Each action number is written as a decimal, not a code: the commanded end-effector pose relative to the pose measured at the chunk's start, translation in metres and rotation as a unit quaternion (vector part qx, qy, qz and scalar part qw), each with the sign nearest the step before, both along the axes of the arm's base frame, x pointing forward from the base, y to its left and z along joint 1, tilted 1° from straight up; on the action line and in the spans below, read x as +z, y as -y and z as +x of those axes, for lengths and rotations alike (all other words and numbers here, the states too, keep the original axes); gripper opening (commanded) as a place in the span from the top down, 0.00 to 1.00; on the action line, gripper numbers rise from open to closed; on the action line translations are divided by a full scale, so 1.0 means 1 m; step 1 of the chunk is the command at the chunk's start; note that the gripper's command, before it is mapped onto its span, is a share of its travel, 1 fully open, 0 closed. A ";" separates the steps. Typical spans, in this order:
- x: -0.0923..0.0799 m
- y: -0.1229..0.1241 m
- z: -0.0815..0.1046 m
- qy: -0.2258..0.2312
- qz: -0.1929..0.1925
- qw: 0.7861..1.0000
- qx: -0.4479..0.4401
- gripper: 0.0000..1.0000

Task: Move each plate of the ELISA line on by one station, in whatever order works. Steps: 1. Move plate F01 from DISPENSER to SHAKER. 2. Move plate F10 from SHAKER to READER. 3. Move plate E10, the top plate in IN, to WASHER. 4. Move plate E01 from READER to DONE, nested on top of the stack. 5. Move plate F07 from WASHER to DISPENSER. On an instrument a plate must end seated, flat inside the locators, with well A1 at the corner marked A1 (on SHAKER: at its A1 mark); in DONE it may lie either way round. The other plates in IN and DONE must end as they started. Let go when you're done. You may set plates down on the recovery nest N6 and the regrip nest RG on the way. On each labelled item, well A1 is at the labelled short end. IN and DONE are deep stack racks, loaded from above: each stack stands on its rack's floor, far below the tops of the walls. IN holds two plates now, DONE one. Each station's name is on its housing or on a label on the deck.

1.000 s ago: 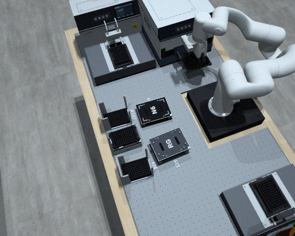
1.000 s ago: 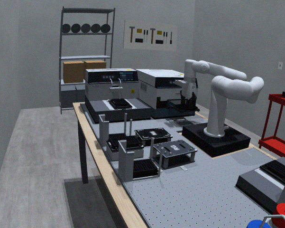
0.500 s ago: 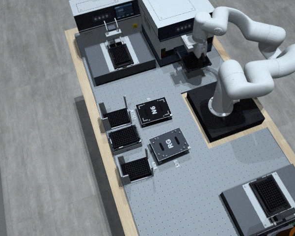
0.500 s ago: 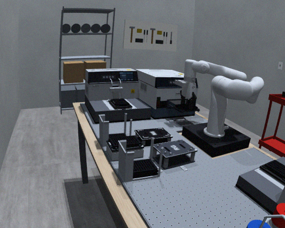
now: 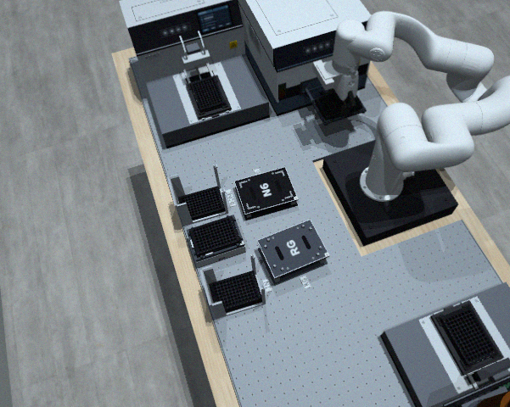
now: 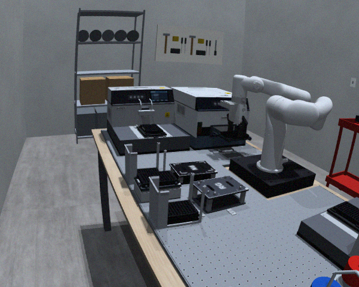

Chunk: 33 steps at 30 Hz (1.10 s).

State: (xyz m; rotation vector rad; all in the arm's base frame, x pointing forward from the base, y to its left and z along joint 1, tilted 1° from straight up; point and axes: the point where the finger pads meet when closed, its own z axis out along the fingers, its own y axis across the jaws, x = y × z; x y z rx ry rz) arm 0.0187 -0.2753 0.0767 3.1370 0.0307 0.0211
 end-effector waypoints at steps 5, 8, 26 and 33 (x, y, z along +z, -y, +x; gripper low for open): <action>0.001 0.001 0.000 0.000 -0.001 1.000 0.000 1.00; 0.001 0.001 0.000 0.000 -0.001 1.000 0.000 1.00; 0.006 0.000 0.000 0.000 -0.001 1.000 0.000 1.00; 0.007 0.000 0.000 0.000 -0.001 1.000 0.000 1.00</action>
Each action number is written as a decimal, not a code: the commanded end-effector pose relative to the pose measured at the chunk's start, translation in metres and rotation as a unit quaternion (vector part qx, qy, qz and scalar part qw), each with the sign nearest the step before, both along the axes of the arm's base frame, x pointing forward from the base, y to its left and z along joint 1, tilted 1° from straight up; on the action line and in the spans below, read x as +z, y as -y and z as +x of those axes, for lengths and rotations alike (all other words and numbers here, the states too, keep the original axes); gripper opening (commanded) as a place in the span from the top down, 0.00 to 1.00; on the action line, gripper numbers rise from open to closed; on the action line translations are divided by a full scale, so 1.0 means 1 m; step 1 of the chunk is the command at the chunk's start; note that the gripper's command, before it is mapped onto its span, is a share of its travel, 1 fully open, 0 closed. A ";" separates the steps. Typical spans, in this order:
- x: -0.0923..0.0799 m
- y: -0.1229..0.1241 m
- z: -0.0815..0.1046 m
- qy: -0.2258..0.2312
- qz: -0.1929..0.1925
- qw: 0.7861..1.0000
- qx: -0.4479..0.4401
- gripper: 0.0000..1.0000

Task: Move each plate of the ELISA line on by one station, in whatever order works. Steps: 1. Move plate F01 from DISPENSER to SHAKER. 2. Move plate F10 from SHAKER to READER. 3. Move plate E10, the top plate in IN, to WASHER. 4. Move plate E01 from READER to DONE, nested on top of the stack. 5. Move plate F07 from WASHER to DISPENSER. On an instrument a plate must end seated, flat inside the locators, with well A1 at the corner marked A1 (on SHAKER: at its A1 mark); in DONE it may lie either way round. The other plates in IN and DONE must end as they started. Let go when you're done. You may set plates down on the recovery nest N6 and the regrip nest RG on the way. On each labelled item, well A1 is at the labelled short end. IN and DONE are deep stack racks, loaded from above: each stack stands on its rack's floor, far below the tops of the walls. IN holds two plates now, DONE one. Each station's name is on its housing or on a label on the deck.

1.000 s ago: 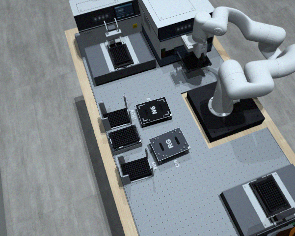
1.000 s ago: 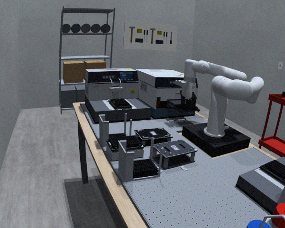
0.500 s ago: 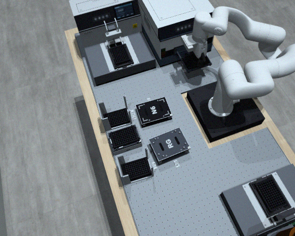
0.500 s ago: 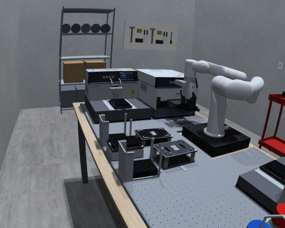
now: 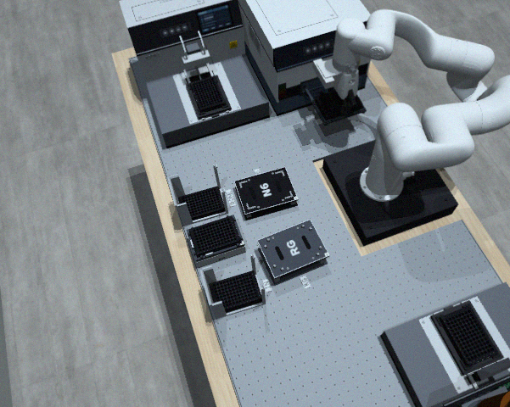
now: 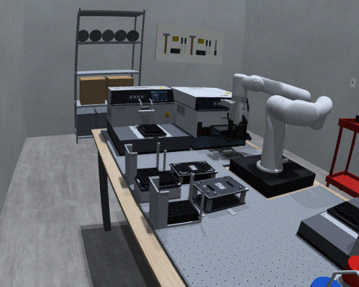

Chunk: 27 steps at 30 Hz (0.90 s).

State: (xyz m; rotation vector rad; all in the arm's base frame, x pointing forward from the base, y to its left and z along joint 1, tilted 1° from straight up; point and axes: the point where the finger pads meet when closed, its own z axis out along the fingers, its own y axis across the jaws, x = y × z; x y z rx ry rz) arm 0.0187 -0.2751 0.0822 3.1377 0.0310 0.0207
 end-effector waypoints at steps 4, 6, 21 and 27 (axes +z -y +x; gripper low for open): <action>0.003 0.001 0.000 0.000 -0.001 1.000 0.000 1.00; 0.004 0.001 0.000 0.000 -0.001 1.000 0.000 1.00; 0.007 0.001 0.000 0.000 -0.001 1.000 0.000 1.00; 0.014 0.001 0.000 0.000 -0.001 1.000 0.000 1.00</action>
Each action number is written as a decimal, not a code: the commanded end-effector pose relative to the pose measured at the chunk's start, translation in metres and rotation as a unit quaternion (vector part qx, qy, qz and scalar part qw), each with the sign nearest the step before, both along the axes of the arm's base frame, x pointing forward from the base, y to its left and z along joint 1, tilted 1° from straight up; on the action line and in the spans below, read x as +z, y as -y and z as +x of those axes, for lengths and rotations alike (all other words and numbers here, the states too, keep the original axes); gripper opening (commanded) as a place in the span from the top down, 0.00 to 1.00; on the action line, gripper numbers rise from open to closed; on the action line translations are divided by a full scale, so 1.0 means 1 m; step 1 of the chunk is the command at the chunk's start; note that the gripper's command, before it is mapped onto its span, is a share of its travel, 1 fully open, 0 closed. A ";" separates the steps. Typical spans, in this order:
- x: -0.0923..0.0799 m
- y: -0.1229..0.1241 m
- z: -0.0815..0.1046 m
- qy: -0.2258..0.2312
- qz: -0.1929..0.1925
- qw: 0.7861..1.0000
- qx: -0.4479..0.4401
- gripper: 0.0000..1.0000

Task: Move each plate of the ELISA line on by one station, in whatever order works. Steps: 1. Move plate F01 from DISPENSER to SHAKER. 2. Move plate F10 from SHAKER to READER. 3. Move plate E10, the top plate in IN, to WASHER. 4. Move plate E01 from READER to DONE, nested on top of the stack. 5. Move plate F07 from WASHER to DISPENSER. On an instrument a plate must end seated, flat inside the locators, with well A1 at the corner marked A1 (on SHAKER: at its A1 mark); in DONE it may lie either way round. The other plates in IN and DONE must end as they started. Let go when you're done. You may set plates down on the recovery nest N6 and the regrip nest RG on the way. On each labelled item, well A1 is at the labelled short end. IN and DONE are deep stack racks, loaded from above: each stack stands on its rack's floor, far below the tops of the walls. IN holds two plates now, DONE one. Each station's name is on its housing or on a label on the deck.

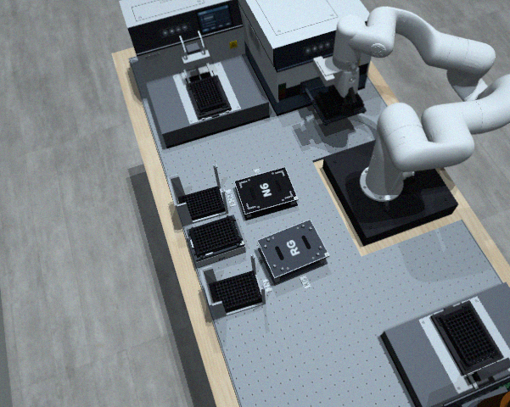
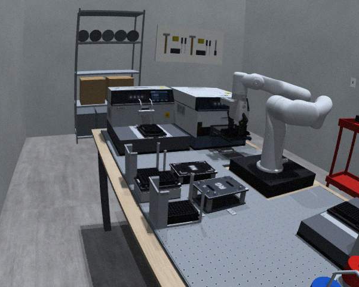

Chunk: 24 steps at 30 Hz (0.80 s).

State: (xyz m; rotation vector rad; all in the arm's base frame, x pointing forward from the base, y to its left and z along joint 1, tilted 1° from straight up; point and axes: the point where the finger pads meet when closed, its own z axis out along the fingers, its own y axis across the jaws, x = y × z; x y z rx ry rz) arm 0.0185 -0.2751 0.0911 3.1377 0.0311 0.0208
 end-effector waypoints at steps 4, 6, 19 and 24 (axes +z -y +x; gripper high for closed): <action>0.008 0.001 0.000 0.000 -0.001 1.000 0.000 1.00; 0.010 0.001 0.000 0.000 -0.001 1.000 0.000 1.00; 0.026 0.001 -0.001 0.000 -0.001 1.000 0.000 1.00; 0.032 0.001 -0.001 0.000 -0.001 1.000 0.000 1.00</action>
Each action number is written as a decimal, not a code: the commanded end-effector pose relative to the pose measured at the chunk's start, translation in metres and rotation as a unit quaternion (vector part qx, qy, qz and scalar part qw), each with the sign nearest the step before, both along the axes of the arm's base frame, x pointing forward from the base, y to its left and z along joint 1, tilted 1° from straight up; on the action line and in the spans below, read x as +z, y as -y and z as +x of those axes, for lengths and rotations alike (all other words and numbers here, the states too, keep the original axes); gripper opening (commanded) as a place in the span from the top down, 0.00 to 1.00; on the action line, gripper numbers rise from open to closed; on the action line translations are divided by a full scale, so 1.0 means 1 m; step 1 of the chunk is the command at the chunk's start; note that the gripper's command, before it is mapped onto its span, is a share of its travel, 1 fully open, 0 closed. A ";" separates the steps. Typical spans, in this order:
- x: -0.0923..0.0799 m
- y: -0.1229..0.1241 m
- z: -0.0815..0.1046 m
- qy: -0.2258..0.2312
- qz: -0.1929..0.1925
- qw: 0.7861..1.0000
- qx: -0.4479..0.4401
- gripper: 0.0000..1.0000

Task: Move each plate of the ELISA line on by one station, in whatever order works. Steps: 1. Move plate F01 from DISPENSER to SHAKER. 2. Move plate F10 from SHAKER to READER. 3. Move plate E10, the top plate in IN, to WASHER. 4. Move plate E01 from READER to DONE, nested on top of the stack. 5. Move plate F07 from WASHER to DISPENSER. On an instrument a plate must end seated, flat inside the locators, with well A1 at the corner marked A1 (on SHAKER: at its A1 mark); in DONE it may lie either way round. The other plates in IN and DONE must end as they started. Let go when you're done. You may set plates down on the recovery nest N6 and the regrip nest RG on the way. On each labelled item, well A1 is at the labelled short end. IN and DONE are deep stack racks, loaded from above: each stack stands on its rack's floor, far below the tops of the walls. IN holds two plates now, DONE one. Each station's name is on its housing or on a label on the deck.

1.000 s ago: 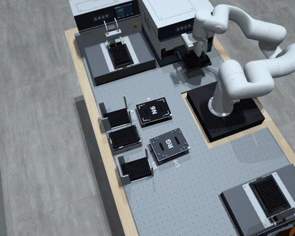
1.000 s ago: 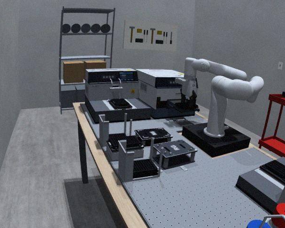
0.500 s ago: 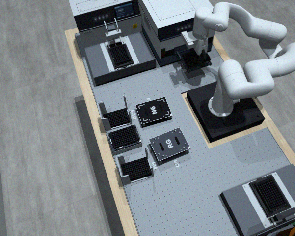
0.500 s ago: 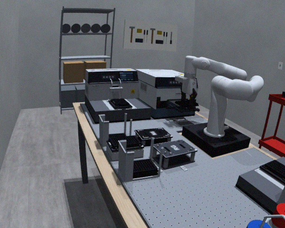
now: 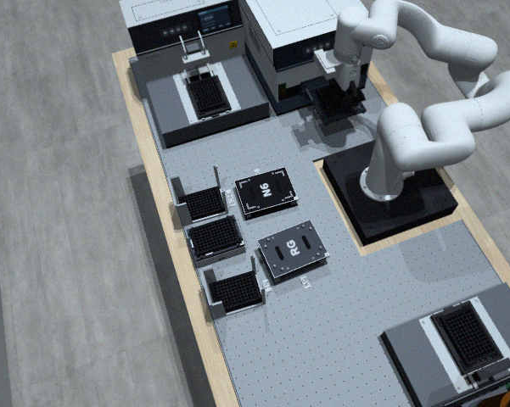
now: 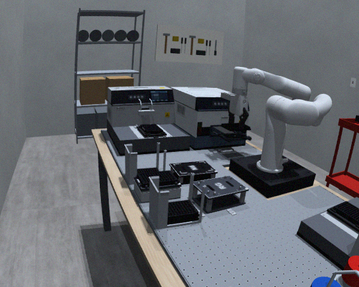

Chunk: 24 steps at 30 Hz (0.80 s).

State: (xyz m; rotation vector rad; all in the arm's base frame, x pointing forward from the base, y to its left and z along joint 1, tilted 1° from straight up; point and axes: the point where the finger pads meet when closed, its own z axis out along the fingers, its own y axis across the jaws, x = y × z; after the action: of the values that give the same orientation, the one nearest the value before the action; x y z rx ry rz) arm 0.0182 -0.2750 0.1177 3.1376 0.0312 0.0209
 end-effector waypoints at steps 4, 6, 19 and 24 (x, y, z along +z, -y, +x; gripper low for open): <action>0.010 0.001 0.000 0.000 -0.001 1.000 0.000 1.00; 0.013 0.001 0.000 0.000 -0.001 1.000 0.000 1.00; 0.028 0.001 -0.001 0.000 -0.001 1.000 -0.001 1.00; 0.034 0.001 -0.001 0.000 -0.001 1.000 -0.001 1.00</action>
State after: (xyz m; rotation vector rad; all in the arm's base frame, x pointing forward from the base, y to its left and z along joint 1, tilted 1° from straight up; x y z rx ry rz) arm 0.0178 -0.2750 0.1466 3.1374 0.0311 0.0210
